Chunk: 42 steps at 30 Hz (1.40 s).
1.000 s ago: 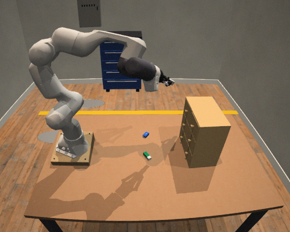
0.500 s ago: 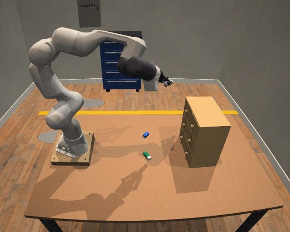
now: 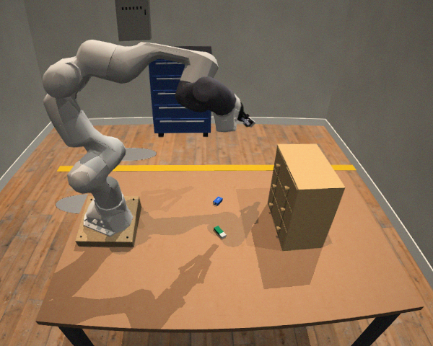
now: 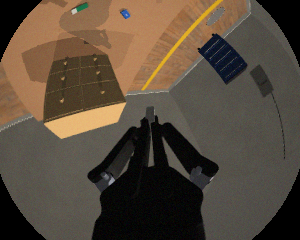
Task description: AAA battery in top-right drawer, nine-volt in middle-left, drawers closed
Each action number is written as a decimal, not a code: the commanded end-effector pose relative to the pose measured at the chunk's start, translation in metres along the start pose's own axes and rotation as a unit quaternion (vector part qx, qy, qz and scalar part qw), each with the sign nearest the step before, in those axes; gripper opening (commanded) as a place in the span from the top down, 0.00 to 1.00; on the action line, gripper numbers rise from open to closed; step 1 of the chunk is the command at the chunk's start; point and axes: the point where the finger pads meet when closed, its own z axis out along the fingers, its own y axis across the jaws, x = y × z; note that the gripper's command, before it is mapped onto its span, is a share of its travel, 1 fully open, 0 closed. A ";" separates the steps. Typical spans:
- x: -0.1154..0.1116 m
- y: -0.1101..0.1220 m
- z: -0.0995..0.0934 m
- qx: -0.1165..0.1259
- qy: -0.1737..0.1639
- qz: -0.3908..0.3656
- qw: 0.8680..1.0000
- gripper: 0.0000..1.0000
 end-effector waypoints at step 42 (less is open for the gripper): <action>0.019 0.010 -0.005 -0.006 0.063 0.037 0.997 1.00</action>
